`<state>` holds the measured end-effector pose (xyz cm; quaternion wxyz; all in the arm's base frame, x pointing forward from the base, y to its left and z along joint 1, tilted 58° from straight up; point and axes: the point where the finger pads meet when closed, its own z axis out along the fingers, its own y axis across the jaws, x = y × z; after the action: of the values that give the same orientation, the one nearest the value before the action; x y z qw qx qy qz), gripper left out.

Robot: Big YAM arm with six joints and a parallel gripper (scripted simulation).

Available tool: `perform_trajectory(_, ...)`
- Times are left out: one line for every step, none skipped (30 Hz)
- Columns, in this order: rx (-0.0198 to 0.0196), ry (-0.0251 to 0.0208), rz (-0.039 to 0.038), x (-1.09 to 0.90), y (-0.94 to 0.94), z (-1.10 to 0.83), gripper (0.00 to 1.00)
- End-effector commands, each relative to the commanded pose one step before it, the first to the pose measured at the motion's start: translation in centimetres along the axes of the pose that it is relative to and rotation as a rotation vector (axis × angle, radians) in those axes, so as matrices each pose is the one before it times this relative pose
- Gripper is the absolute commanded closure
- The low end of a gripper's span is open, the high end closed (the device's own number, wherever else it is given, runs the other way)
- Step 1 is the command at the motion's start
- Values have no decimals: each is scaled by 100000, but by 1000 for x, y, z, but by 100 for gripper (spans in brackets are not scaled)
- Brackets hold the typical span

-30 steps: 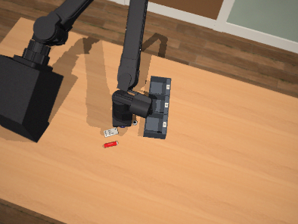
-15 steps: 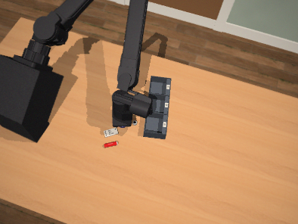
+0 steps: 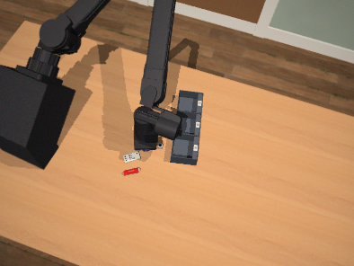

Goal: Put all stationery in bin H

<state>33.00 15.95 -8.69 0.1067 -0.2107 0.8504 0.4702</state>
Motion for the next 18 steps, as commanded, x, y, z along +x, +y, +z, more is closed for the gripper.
perform_trajectory(1703, -3475, -2232, -1483, -575, -2303, 80)
perform_trajectory(37, -17, -50, -28, -14, -344, 80)
perform_trajectory(48, -10, -50, -27, -16, -344, 80)
perform_trajectory(59, -3, -49, -26, -18, -345, 80)
perform_trajectory(70, 5, -49, -24, -20, -346, 80)
perform_trajectory(0, 0, 0, 0, 0, 0, 80)
perform_trajectory(0, 0, 0, 0, 0, 0, 80)
perform_trajectory(-729, 1282, 2334, 833, -391, 138, 80)
perform_trajectory(318, -370, -762, -276, 95, -492, 80)
perform_trajectory(645, -813, -1625, -573, 232, -676, 80)
perform_trajectory(39, -75, -133, -59, 4, -365, 80)
perform_trajectory(39, -9, -46, -25, -15, -347, 80)
perform_trajectory(50, 0, -46, -23, -17, -348, 80)
perform_trajectory(42, -5, -45, -23, -16, -348, 80)
perform_trajectory(43, -4, -44, -23, -16, -348, 80)
perform_trajectory(45, -2, -44, -22, -16, -349, 80)
perform_trajectory(65, 12, -48, -17, -18, -389, 80)
perform_trajectory(-646, 513, 1245, 405, -167, 245, 80)
